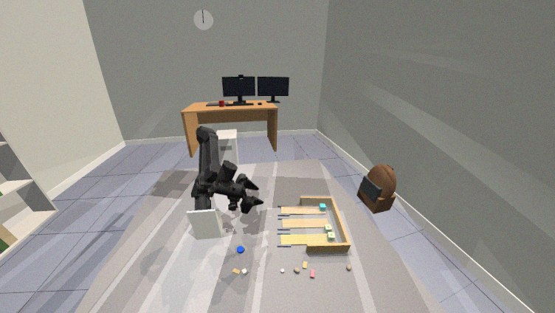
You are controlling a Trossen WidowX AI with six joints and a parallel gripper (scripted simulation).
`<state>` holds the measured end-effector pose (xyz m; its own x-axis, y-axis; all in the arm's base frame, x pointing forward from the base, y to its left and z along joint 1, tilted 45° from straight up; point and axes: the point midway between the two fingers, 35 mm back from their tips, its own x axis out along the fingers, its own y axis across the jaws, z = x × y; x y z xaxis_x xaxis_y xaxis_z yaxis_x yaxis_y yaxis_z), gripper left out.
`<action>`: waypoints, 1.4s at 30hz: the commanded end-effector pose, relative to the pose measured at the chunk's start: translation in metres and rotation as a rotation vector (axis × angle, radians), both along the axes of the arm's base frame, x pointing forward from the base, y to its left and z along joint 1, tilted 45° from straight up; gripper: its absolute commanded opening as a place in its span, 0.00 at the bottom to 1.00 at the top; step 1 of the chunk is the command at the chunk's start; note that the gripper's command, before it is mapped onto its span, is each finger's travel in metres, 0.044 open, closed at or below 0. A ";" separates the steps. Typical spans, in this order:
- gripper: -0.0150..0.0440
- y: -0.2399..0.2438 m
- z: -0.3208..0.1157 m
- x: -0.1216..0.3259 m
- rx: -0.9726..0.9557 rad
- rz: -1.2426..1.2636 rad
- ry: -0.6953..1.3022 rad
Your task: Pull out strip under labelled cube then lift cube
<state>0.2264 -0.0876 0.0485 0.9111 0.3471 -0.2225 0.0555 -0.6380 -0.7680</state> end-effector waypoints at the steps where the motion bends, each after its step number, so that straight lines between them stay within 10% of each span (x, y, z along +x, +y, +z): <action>1: 0.93 0.000 0.000 0.000 0.013 -0.004 0.008; 18: 0.93 -0.015 -0.010 0.040 1.283 -0.449 0.591; 42: 0.93 -0.018 -0.008 0.075 2.283 -0.837 0.875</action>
<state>0.2753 -0.0999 0.0382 0.8736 0.3135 -0.3722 -0.4416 0.8321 -0.3355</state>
